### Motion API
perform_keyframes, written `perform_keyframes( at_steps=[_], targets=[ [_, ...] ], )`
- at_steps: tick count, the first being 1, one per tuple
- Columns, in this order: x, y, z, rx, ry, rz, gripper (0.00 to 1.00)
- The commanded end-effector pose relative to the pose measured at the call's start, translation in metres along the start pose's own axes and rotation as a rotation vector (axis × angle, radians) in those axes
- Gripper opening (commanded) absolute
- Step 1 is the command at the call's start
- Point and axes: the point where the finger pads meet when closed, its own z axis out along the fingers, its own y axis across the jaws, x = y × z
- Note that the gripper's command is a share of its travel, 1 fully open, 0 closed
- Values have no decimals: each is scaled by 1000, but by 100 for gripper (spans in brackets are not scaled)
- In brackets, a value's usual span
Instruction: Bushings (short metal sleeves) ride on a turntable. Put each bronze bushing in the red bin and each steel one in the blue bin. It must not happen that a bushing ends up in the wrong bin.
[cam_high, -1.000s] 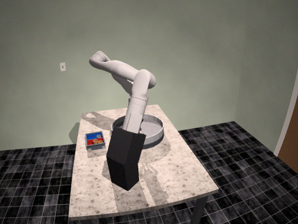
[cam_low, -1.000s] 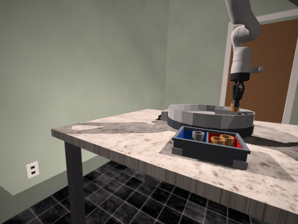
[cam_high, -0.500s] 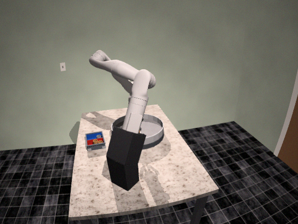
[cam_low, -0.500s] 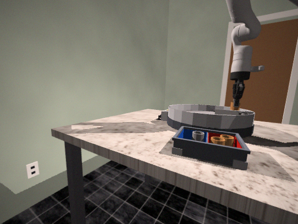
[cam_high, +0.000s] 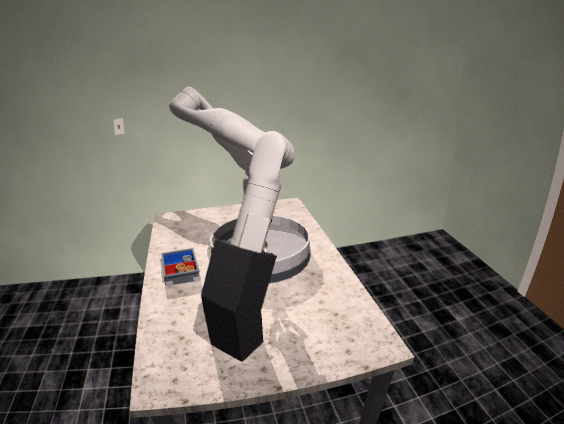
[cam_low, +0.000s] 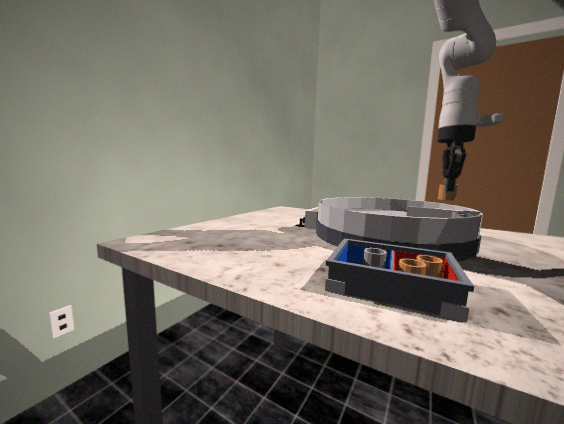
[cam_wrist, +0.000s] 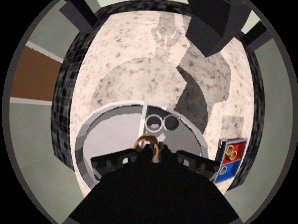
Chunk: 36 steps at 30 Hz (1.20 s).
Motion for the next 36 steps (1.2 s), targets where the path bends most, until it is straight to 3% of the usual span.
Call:
perform_keyframes(
  at_steps=[1, 4, 16, 21, 28, 32, 36],
  targets=[
    [-4, 3, -11, -8, -11, 0, 0],
    [-4, 3, -25, -8, -11, 0, 0],
    [-4, 3, -25, -8, -11, 0, 0],
    [-17, 59, -26, -8, -9, 233, 0],
    [-19, 71, -26, -8, -9, 280, 0],
    [-30, 116, -26, -9, -8, 465, 0],
    [-30, 116, -26, -9, -8, 466, 0]
  ],
)
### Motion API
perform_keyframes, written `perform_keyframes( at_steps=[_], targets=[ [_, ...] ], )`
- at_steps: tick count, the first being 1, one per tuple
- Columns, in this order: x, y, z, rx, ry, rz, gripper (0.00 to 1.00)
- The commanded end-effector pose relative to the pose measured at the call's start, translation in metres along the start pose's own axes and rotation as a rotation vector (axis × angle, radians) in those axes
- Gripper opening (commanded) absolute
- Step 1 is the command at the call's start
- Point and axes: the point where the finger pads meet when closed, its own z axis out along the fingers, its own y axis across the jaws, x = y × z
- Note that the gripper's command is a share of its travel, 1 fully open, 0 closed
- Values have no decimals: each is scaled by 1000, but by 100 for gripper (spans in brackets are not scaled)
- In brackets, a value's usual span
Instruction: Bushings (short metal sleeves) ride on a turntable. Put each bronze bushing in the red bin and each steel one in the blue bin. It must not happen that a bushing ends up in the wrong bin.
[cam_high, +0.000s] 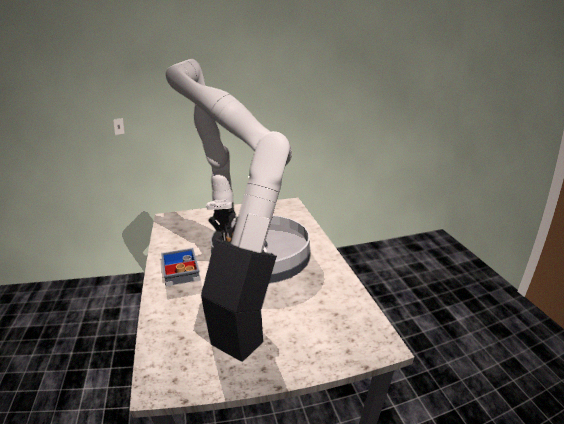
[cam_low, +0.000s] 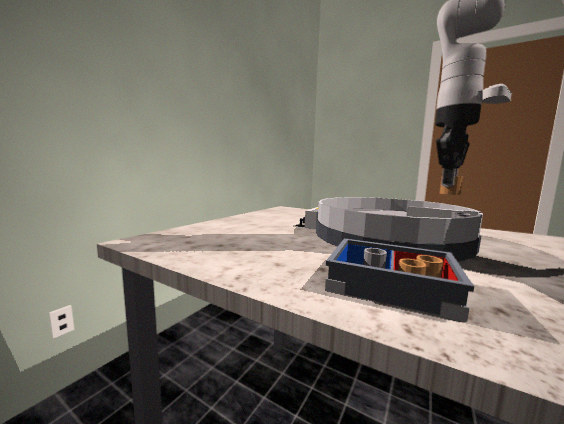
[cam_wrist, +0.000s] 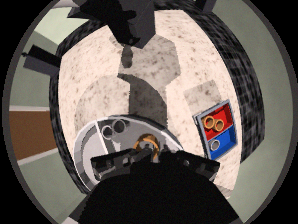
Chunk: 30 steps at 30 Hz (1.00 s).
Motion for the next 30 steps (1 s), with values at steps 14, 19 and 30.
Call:
perform_keyframes(
  at_steps=[14, 19, 30],
  targets=[
    [19, 102, -6, -21, 0, 371, 0],
    [24, 124, -6, -21, 1, 464, 0],
    [41, 192, -8, -21, 4, 743, 0]
  ],
)
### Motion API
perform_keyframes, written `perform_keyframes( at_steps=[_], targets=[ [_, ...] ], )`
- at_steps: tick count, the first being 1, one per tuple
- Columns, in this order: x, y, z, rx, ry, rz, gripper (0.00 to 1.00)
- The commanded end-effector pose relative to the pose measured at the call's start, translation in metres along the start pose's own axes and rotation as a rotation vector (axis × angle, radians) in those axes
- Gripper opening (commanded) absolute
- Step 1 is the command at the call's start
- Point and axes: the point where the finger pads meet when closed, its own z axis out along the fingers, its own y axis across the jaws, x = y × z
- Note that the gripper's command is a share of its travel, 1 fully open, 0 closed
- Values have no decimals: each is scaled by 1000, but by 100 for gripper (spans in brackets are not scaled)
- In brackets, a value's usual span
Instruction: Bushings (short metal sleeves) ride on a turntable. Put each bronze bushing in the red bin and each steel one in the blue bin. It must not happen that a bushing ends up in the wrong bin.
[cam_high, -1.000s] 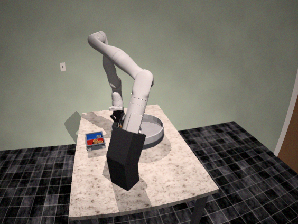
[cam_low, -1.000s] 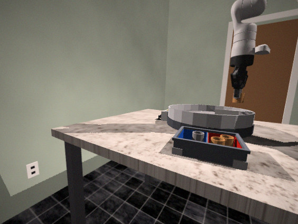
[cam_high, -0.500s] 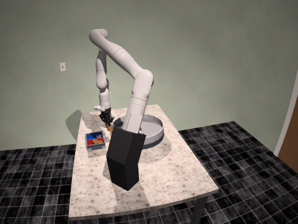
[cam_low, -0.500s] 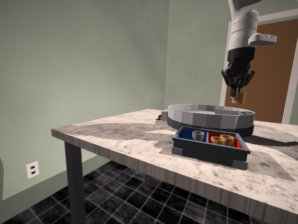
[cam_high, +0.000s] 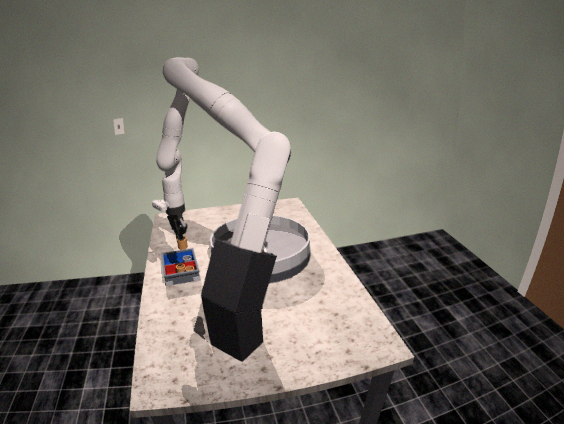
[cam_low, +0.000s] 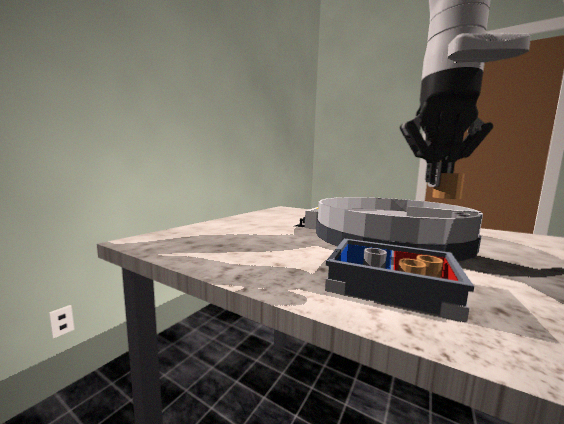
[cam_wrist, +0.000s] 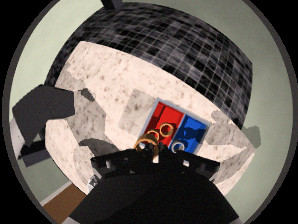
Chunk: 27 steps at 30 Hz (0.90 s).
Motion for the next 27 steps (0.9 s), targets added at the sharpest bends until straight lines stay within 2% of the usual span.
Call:
perform_keyframes(
  at_steps=[1, 4, 24, 27],
  targets=[
    [19, 14, 1, -5, -1, 68, 0],
    [48, 34, 1, -5, 0, 207, 0],
    [48, 34, 1, -6, 1, 207, 0],
    [48, 35, 15, -6, 1, 207, 0]
  ],
)
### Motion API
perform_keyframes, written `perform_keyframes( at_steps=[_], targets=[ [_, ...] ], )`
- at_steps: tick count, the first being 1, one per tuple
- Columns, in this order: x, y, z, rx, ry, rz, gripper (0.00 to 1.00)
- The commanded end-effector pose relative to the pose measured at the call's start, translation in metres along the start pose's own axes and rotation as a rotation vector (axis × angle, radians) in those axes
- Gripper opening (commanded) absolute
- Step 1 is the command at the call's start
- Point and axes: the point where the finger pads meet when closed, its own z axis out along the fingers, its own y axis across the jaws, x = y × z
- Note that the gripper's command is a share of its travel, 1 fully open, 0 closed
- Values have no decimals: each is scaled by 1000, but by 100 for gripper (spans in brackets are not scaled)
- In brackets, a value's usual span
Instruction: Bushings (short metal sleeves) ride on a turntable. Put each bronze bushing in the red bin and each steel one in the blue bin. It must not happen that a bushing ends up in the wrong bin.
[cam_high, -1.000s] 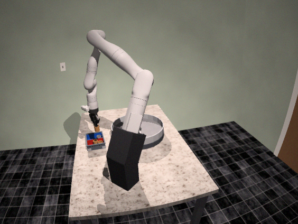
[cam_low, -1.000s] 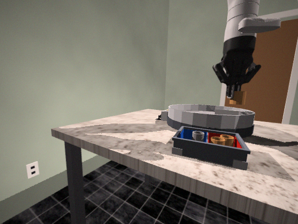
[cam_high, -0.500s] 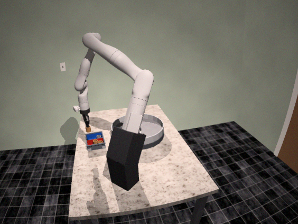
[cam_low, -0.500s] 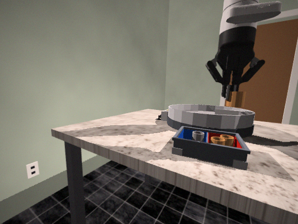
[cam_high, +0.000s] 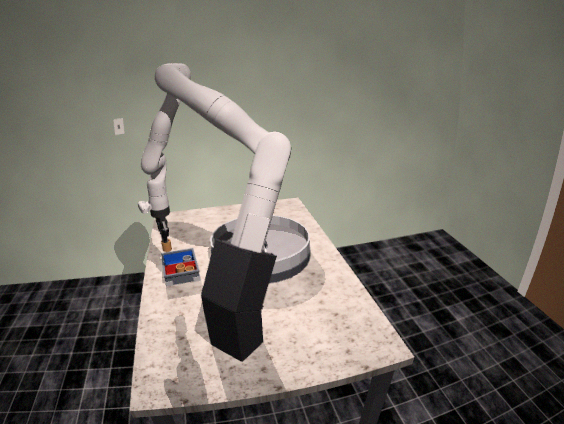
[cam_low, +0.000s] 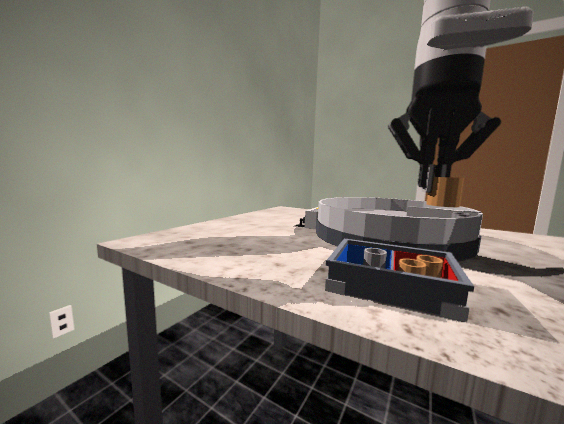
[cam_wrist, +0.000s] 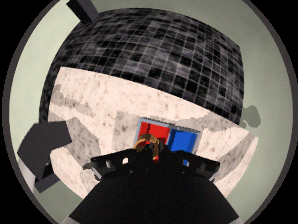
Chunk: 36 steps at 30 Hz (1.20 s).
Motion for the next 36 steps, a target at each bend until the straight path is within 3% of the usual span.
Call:
perform_keyframes(
  at_steps=[1, 7, 12, 25, 30, 36],
  targets=[
    [-2, -2, 14, 5, -6, 0, 0],
    [-2, -2, 18, 5, -6, 0, 0],
    [-2, -2, 42, 5, -6, 0, 0],
    [-3, -2, 65, 5, -6, 0, 0],
    [-3, -2, 88, 5, -6, 0, 0],
    [-3, -2, 88, 5, -6, 0, 0]
  ],
)
